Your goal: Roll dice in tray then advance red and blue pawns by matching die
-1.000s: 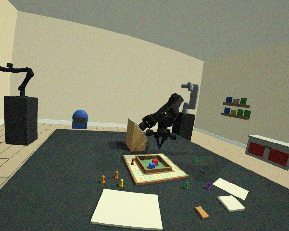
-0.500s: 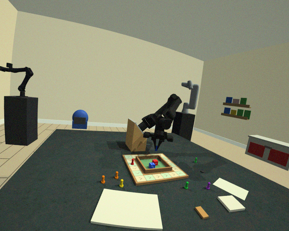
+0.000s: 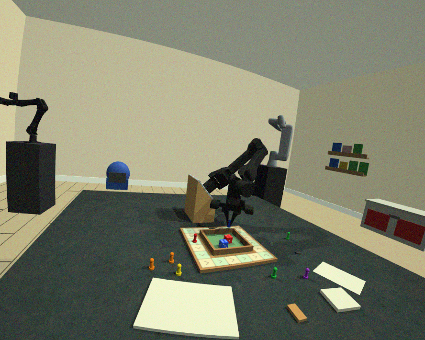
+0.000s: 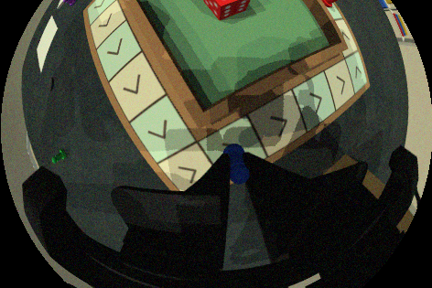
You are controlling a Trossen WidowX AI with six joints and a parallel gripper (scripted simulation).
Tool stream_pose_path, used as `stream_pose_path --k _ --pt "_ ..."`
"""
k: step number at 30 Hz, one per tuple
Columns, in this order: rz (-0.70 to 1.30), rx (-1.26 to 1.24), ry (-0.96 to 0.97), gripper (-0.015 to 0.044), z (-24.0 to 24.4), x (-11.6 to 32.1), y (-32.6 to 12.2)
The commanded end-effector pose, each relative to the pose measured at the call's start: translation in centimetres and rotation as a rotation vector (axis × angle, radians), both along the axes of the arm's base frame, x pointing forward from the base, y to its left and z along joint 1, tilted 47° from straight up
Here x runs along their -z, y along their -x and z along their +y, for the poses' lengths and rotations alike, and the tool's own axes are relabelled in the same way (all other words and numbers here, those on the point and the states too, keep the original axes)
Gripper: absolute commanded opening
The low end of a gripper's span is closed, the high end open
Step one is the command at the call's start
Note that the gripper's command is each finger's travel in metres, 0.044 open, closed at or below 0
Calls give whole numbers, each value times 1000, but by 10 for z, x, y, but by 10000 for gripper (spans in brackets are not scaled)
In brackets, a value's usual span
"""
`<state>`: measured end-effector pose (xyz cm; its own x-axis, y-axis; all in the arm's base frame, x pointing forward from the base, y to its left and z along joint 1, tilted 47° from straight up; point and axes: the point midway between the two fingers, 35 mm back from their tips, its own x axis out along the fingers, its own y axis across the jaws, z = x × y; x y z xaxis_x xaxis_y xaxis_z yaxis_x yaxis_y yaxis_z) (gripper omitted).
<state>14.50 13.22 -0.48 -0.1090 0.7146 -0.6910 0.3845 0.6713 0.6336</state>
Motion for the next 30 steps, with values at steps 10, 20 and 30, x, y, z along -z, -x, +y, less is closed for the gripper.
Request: stream_pose_path --k 10,20,30 --pt "1 -1 -1 79 7 7 2" --pt "8 2 6 341 -11 -8 -3" --pt "-7 -16 4 440 -43 -33 -9"
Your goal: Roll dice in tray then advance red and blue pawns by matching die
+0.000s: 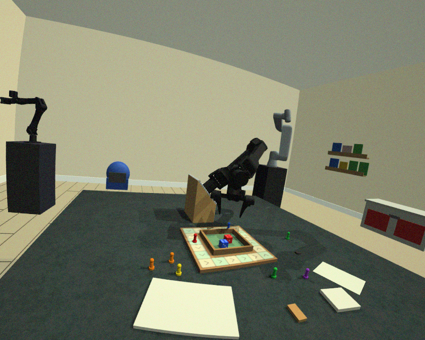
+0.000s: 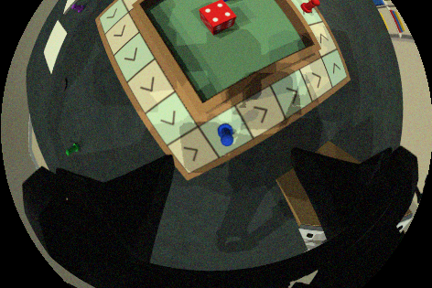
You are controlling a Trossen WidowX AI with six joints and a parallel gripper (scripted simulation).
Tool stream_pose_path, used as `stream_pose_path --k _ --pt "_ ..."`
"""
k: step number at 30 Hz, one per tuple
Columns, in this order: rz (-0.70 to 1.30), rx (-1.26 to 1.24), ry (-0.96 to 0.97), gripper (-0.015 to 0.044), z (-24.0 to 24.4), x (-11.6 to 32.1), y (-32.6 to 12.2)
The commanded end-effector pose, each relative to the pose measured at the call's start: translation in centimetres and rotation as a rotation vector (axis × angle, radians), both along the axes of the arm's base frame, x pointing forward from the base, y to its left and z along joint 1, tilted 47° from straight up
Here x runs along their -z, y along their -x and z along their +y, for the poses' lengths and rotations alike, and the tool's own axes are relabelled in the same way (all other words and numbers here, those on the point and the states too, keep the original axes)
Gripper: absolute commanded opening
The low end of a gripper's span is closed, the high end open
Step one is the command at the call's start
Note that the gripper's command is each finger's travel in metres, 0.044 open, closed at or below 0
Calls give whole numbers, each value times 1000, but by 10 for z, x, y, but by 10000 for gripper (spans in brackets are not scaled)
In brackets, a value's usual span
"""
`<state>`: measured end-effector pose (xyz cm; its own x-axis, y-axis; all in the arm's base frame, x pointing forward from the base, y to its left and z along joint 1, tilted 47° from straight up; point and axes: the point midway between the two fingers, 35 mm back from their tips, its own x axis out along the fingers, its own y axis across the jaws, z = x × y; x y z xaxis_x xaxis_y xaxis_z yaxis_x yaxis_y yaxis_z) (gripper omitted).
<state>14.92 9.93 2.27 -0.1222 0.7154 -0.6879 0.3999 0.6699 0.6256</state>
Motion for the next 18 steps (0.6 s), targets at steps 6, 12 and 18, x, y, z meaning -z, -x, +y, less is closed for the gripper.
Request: stream_pose_path --k 6,12,18 --pt "-226 -209 -8 440 -61 -5 -21" --pt "-379 -362 -58 440 -101 -6 -23" --pt "-379 -362 -58 440 -101 -6 -23"
